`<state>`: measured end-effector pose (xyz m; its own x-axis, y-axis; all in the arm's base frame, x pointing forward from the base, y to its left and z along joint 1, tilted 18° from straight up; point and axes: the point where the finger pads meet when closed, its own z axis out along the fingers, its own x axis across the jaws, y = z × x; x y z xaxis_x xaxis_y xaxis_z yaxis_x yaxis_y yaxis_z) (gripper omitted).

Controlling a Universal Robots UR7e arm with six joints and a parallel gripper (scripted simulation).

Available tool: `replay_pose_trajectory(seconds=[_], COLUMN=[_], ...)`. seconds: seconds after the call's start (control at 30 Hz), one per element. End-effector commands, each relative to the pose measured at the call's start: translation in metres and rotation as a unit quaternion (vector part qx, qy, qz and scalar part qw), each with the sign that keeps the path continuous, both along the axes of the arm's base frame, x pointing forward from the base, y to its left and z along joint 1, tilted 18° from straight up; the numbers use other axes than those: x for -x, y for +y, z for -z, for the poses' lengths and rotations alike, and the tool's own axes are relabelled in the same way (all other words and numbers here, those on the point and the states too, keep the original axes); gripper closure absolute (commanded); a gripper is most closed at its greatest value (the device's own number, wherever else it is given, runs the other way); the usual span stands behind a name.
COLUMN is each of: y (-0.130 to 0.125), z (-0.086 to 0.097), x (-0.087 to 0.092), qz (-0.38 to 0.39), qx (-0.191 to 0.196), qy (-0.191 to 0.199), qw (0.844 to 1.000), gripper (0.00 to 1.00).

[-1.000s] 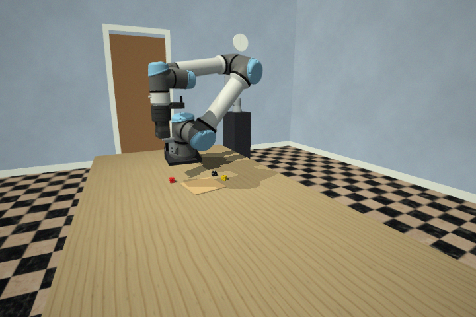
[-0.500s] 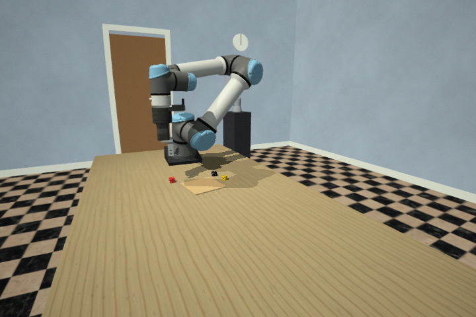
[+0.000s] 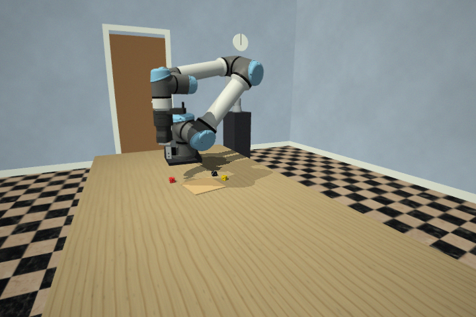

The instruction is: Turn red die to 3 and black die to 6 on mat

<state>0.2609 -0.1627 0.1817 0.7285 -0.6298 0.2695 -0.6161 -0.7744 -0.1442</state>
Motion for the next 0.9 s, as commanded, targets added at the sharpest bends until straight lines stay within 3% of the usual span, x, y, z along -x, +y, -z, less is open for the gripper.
replay_pose_trajectory(seconds=[0.0, 0.2, 0.47, 0.7, 0.77, 0.87], y=[-0.001, -0.001, -0.003, -0.004, -0.004, -0.005], z=[0.006, 0.009, 0.016, 0.022, 0.022, 0.026], x=[-0.002, -0.003, -0.004, -0.005, -0.005, -0.004], qz=[0.083, 0.126, 0.226, 0.311, 0.311, 0.351], qx=[-0.026, -0.039, -0.071, -0.097, -0.097, -0.11], qy=[-0.006, -0.009, -0.015, -0.02, -0.02, -0.023], qw=[0.996, 0.991, 0.971, 0.945, 0.945, 0.93], gripper=[0.0, 0.0, 0.0, 0.0, 0.0, 0.0])
